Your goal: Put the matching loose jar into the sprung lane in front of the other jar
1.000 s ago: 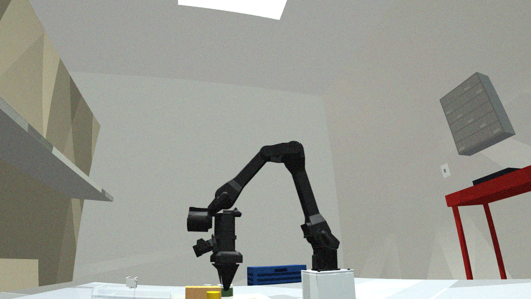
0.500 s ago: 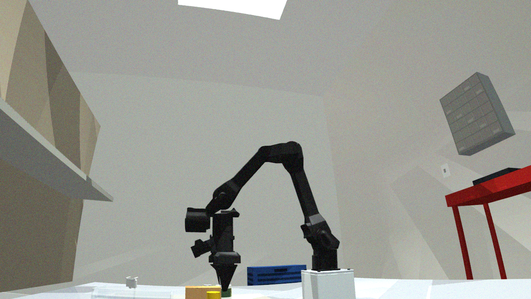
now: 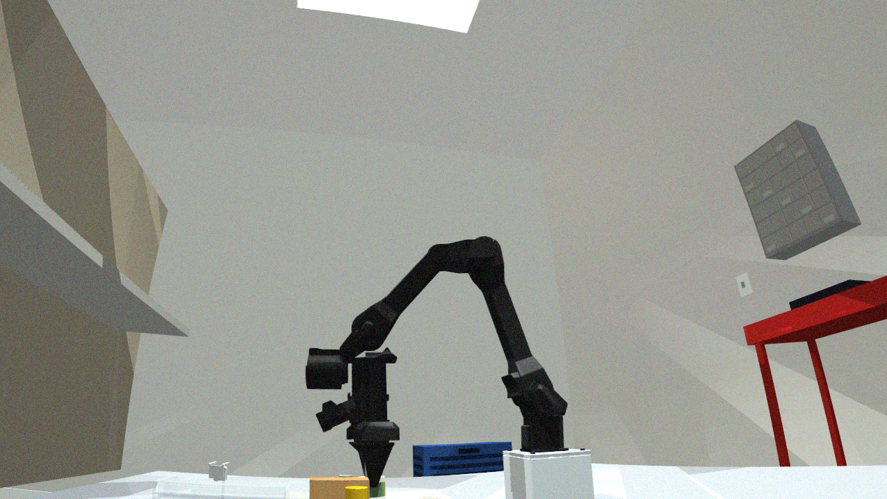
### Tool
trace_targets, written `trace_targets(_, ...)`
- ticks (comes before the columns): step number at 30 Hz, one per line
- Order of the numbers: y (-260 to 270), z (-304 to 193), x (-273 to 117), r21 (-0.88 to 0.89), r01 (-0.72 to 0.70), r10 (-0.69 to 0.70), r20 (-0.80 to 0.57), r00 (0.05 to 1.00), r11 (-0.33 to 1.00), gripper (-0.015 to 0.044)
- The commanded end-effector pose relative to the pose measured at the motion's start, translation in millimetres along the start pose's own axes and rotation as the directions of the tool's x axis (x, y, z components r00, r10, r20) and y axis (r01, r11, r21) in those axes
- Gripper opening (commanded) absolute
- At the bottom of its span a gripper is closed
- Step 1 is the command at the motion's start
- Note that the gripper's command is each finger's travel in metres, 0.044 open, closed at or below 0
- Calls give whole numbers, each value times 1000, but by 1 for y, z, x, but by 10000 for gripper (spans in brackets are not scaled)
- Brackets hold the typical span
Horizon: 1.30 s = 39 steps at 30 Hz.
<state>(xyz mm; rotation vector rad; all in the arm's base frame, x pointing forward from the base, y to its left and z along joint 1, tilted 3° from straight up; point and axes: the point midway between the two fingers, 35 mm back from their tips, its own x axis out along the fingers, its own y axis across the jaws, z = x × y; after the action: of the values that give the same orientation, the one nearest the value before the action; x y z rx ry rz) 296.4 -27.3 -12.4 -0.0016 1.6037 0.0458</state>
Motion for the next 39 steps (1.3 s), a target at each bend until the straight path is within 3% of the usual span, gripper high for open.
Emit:
trace_targets(1,0,10,0,3,-1,1,19,1000,1000,0)
trace_targets(39,0,28,0,3,-1,1,20,1000,1000,0)
